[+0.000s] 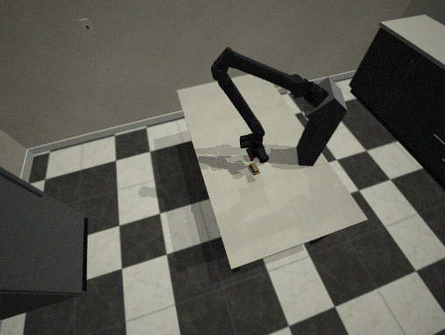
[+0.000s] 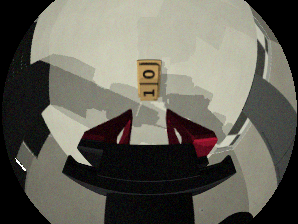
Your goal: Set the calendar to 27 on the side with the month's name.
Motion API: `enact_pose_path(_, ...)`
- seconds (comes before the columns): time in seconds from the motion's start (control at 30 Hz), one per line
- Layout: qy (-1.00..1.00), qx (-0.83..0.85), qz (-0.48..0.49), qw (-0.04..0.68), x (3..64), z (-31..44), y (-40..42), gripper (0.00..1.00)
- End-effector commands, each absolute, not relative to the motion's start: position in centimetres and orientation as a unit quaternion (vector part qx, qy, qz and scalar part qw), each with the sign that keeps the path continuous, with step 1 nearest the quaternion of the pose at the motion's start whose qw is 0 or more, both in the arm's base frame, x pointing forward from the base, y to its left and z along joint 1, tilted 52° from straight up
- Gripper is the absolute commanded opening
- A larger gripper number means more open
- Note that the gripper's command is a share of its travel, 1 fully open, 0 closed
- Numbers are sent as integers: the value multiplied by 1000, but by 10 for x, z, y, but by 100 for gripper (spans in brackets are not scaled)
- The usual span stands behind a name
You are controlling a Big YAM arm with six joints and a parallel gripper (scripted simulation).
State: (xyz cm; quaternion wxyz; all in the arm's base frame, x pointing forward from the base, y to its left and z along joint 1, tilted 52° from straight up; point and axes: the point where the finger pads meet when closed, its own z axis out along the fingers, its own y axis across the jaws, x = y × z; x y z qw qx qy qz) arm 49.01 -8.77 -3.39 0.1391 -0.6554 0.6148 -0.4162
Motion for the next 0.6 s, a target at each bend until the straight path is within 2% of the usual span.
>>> enact_pose_path(0.0,613,-663,-408,134,482,-42,-86,46)
enact_pose_path(0.57,613,-657,-416,137,498,-45,-96,46)
